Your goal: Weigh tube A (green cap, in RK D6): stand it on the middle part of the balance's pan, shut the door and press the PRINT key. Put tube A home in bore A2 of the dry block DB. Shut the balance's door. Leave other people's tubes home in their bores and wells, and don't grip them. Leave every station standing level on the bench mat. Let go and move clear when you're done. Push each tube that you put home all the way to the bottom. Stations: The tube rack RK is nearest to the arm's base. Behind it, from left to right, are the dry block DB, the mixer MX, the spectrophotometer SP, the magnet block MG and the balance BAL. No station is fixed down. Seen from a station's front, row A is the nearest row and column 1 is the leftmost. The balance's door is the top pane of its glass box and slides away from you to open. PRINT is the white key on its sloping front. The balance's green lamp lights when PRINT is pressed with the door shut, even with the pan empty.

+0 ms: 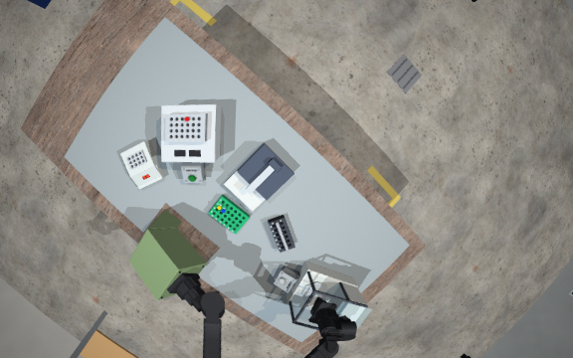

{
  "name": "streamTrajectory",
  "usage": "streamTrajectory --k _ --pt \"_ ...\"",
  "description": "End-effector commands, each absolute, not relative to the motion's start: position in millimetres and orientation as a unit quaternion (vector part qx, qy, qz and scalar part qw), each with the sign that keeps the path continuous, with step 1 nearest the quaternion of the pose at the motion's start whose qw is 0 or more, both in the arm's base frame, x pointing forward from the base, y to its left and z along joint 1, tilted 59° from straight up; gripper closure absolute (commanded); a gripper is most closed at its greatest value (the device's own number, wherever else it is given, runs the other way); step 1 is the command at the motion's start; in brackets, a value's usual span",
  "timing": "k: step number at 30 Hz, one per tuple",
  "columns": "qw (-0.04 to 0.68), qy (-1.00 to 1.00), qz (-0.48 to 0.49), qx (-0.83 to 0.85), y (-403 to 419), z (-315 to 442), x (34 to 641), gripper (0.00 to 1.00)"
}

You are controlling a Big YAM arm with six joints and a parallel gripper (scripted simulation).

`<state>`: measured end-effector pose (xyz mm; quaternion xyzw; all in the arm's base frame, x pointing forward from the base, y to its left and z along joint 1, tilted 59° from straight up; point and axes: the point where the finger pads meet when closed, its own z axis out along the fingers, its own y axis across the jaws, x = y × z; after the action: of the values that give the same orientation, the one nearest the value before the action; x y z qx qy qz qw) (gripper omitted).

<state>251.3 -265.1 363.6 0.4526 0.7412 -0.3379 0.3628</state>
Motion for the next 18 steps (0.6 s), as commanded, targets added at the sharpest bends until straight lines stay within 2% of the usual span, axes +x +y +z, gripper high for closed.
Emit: streamTrajectory --k 1,18 --pt "0.355 0.742 -0.344 0.452 -273.4 358.5 250.8 0.91" --pt "0.360 0.739 -0.344 0.454 -272.2 364.5 248.8 0.91"
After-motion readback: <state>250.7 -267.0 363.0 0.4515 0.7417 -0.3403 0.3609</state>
